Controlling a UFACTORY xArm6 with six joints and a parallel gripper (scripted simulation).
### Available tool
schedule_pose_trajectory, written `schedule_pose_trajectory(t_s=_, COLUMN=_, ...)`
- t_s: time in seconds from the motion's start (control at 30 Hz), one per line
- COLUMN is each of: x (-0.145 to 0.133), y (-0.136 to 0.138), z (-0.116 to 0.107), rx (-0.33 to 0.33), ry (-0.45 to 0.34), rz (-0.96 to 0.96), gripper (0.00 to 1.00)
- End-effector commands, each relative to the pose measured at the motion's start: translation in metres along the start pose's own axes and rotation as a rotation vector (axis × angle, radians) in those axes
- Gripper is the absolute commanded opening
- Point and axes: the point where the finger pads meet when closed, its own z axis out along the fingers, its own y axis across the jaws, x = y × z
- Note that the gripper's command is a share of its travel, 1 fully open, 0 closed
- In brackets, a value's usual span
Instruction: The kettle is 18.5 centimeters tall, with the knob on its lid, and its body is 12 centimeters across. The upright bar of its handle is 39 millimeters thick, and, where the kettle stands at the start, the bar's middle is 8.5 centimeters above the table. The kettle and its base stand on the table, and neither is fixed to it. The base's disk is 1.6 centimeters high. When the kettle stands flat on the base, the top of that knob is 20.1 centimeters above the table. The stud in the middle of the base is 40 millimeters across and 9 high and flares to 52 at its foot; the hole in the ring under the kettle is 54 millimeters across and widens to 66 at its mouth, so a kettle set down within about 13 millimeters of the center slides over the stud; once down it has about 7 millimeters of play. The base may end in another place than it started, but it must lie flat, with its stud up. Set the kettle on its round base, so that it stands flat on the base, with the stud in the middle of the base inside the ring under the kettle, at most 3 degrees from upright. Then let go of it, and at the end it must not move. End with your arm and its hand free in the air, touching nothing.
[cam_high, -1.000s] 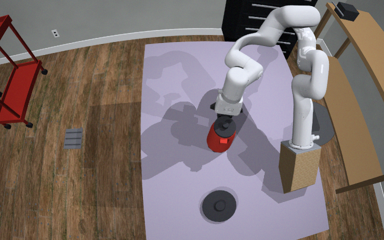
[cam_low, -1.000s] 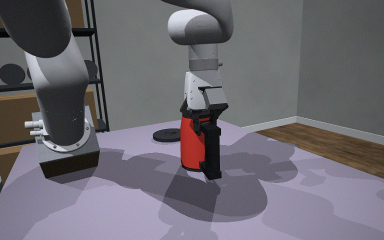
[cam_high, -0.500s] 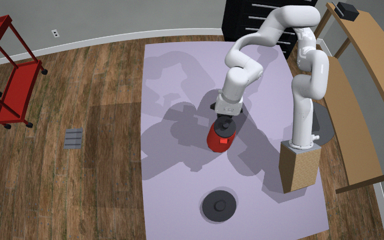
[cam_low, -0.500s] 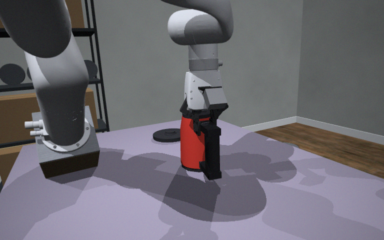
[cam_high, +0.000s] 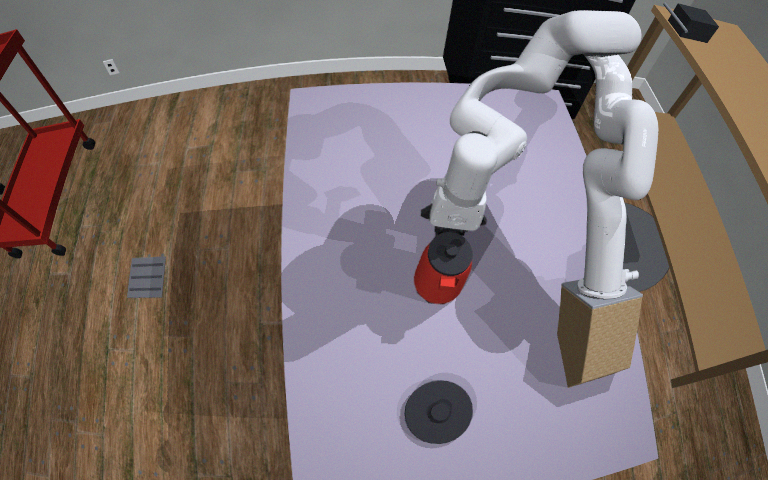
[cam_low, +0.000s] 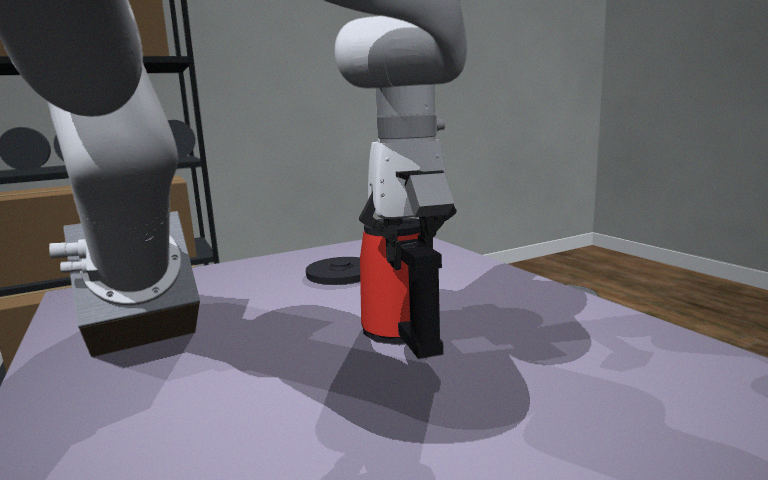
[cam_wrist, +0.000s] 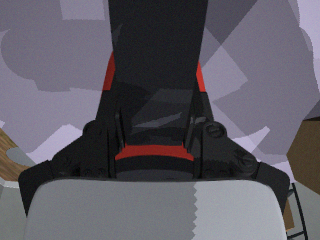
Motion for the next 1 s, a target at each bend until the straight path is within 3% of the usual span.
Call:
schedule_pose_trajectory(t_s=0.0, x=0.000, y=-0.002, z=-0.005, rx=0.004, ry=-0.002, rz=0.002, gripper=0.00)
schedule_pose_trajectory(t_s=0.97, x=0.000, y=-0.001, z=-0.043, rx=0.004, ry=-0.002, rz=0.002, gripper=0.00)
